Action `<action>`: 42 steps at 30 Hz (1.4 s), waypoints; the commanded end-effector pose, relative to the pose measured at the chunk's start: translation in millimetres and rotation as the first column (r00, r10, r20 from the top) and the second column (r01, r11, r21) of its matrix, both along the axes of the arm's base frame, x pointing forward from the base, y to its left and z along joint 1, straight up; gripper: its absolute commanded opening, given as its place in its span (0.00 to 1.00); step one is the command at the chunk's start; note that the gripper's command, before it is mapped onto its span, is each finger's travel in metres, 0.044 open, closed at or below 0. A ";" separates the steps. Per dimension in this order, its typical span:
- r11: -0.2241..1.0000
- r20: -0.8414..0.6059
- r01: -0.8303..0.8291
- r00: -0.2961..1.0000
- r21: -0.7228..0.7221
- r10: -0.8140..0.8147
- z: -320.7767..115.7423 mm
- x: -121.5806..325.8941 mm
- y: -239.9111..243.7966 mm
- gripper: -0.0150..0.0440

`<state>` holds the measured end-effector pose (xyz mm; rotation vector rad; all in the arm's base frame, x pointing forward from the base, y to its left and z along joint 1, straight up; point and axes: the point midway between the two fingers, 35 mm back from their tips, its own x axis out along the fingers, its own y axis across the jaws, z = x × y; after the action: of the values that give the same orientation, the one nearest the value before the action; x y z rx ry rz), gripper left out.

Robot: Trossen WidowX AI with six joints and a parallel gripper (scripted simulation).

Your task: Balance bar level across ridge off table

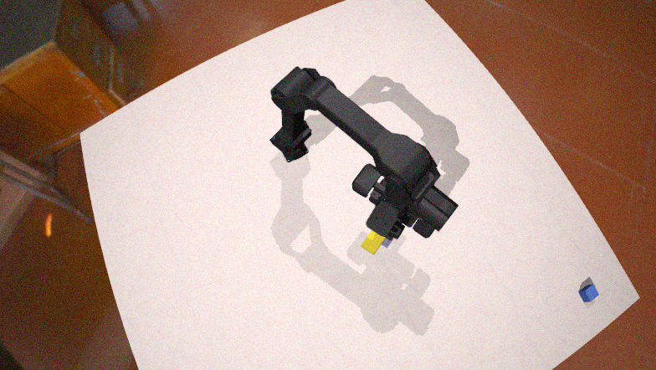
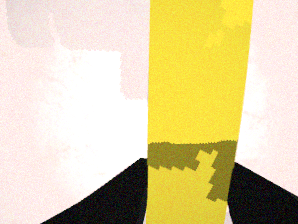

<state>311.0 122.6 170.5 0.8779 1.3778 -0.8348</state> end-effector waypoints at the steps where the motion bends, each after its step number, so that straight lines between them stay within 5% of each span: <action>1: 1.000 0.002 0.019 1.000 -0.001 -0.019 0.3 1.4 7.1 0.25; 42: 1.000 0.002 0.021 1.000 -0.001 -0.021 -41.9 3.6 8.5 0.25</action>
<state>314.6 131.5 128.5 0.8908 1.3707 -0.8449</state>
